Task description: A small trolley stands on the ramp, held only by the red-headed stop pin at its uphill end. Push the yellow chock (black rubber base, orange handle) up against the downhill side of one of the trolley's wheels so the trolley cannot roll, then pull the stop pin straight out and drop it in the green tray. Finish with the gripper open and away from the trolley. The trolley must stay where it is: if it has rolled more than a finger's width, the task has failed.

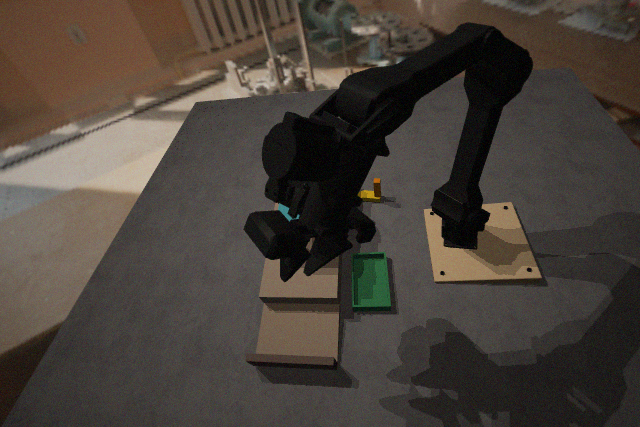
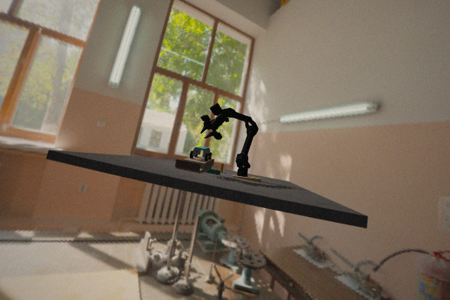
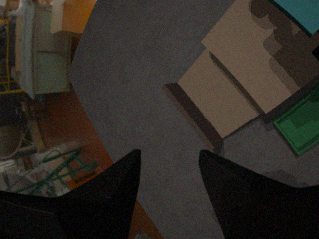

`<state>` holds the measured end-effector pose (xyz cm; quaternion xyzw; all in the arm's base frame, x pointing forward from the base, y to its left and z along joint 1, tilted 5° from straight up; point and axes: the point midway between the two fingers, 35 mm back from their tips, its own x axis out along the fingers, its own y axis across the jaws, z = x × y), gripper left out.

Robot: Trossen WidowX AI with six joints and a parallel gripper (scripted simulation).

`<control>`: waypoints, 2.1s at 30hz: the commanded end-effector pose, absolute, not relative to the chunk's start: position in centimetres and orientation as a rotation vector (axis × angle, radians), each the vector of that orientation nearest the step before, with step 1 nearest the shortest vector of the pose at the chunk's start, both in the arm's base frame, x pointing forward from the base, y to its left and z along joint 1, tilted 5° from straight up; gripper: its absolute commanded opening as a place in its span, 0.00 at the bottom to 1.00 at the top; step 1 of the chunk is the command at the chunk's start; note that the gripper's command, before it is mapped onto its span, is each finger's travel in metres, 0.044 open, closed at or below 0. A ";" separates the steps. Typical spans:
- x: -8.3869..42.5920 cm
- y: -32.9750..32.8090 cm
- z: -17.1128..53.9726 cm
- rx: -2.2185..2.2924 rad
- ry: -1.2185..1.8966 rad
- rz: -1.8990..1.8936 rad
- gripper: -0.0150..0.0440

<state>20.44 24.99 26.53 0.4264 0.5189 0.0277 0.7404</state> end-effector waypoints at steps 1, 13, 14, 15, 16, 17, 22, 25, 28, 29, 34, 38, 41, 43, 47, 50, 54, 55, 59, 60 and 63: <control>21.7 22.9 26.4 0.953 1.117 0.007 0.58; 25.6 15.1 25.4 1.019 1.050 -0.224 0.58; 25.8 14.5 25.3 1.025 1.045 -0.243 0.58; 26.0 13.8 25.2 1.030 1.039 -0.261 0.58; 26.2 13.1 25.1 1.036 1.034 -0.280 0.58; 26.3 12.4 25.0 1.041 1.029 -0.299 0.58; 26.9 9.1 24.6 1.069 1.003 -0.391 0.58; 27.0 7.1 24.4 1.087 0.988 -0.446 0.58; 27.0 5.2 24.1 1.105 0.973 -0.501 0.58; 26.9 4.5 24.1 1.111 0.969 -0.519 0.58; 26.4 1.3 23.6 1.112 0.941 -0.600 0.58; 25.7 -1.3 23.3 1.075 0.916 -0.659 0.58; 25.0 -3.2 23.0 1.050 0.901 -0.707 0.58; 24.2 -4.2 22.3 1.056 0.919 -0.759 0.58; 22.3 -6.0 20.4 1.098 0.986 -0.881 0.58; 20.7 -7.0 19.2 1.135 1.038 -0.969 0.58; 18.4 -8.1 17.7 1.194 1.107 -1.082 0.58; 18.0 -8.2 17.5 1.207 1.121 -1.105 0.58; 17.6 -8.4 17.3 1.217 1.132 -1.122 0.58; 17.6 -8.4 17.3 1.217 1.132 -1.122 0.58; 17.7 -8.4 16.9 1.217 1.132 -1.122 0.58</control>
